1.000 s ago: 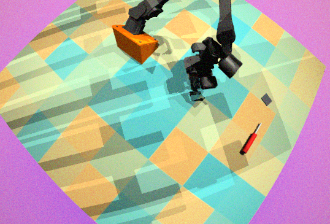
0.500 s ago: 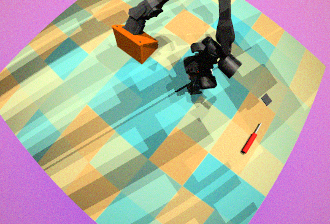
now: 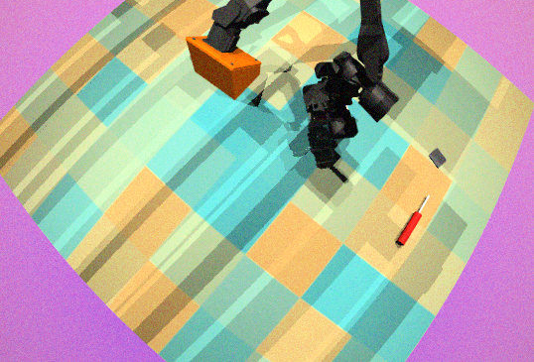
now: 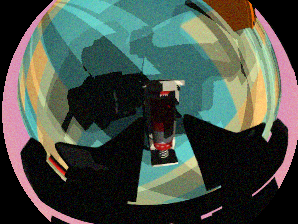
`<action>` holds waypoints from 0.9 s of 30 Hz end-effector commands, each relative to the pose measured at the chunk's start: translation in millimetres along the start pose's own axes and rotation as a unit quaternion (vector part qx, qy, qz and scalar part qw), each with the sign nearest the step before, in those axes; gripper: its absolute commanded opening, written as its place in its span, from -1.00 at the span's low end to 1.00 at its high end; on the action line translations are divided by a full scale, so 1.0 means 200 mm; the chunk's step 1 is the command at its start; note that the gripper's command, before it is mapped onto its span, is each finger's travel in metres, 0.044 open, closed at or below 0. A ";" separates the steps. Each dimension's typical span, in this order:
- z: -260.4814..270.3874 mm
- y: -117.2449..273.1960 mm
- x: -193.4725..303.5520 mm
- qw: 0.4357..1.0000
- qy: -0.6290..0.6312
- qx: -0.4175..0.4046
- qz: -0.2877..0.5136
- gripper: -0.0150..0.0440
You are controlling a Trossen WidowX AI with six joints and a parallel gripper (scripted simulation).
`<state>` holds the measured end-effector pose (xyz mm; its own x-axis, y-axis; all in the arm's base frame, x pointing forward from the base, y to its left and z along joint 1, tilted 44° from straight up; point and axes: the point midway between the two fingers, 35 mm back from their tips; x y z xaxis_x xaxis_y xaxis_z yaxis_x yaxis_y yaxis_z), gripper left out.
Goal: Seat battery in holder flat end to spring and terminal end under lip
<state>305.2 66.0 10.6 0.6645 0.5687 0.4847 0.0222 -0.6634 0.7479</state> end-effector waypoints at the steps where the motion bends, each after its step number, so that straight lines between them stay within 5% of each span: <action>1: 0.01 0.06 0.00 1.000 0.001 -0.002 0.000 0.38; 8: 0.00 0.37 -0.03 1.000 0.005 -0.004 -0.002 1.00; 27: 0.01 0.38 -0.04 1.000 0.005 -0.004 -0.002 1.00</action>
<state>303.3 11.4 62.9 0.6614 0.5701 0.4873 0.0162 -0.6604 0.7507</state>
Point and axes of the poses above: the point midway between the two fingers, 35 mm back from their tips, its own y axis back along the fingers, its own z axis across the jaws, x = y × z, and after that the axes turned 2 degrees about y, right-handed
